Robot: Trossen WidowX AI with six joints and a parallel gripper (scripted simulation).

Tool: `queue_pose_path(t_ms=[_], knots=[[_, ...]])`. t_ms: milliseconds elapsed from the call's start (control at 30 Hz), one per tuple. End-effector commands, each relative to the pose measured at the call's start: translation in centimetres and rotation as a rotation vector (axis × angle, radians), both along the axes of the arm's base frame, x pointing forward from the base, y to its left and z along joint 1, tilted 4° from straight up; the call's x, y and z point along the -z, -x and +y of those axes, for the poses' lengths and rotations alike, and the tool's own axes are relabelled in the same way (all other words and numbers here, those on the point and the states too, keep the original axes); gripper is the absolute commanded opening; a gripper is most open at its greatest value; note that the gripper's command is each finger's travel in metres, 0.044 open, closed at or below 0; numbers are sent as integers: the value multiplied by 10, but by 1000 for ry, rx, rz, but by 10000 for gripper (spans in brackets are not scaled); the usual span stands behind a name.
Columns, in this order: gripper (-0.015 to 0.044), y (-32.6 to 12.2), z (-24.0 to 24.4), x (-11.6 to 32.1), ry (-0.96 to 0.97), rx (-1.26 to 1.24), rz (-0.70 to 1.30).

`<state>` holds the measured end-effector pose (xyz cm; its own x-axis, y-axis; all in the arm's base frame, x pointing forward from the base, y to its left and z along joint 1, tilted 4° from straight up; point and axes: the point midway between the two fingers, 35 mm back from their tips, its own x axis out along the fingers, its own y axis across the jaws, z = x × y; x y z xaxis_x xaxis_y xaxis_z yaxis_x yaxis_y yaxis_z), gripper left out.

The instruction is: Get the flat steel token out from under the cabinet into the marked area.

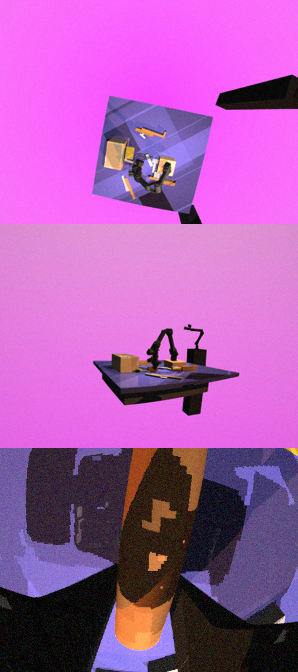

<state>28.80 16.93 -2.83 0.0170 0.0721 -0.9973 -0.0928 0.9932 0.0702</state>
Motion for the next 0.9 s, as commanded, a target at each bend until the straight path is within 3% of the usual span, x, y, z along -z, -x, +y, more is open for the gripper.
queue_pose_path(t_ms=[0, 867], knots=[[0, -6, 1, -1, -2, -3, -2], [0, -34, 4, -2, -2, -2, -4]])
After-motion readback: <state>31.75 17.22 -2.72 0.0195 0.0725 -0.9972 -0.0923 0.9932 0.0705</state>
